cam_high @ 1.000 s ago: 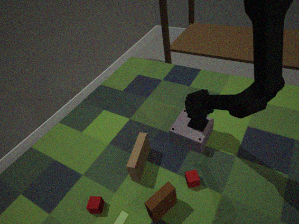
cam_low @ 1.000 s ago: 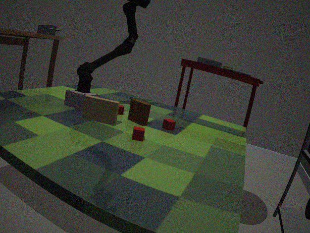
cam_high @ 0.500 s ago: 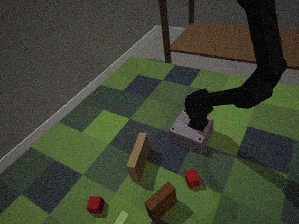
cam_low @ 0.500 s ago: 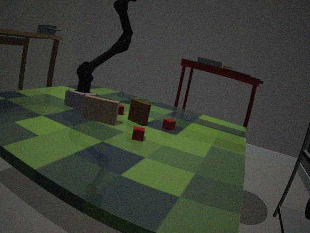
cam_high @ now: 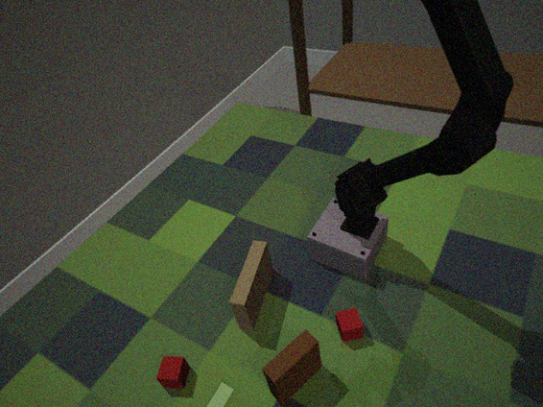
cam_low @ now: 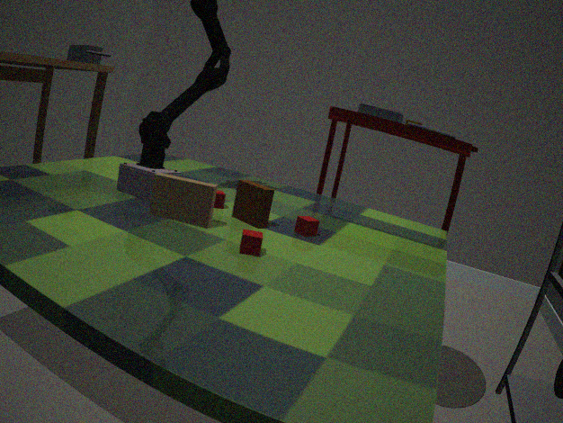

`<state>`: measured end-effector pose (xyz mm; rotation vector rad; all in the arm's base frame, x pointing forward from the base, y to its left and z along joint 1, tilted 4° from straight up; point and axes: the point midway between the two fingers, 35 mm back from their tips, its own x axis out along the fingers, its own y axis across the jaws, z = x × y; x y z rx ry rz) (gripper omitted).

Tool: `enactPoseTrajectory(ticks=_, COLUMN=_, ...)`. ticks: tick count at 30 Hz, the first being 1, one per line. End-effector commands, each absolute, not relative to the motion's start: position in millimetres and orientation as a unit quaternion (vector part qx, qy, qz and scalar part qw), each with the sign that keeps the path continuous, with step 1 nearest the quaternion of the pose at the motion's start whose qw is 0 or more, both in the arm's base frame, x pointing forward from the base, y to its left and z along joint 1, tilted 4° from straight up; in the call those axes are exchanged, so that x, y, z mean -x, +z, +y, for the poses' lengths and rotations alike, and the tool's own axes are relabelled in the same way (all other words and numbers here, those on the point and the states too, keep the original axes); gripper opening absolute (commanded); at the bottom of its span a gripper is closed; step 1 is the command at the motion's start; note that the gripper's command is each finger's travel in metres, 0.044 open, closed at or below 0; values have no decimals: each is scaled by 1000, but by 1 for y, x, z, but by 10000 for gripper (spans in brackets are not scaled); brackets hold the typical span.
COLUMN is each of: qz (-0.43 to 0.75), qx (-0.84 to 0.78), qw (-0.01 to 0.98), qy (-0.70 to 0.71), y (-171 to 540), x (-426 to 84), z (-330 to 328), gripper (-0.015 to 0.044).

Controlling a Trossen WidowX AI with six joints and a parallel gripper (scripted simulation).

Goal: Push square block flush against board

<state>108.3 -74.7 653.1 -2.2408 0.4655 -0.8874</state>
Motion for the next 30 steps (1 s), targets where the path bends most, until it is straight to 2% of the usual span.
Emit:
enactPoseTrajectory(ticks=1, qz=164, qx=835, qw=387, qy=-355, y=650, x=-101, z=-91, gripper=0)
enactPoseTrajectory(ticks=16, qz=111, qx=708, qw=578, qy=-390, y=627, x=-88, z=-162, gripper=0)
enactPoseTrajectory(ticks=30, qz=76, qx=573, qw=717, qy=-389, y=592, x=-96, z=-216, gripper=0)
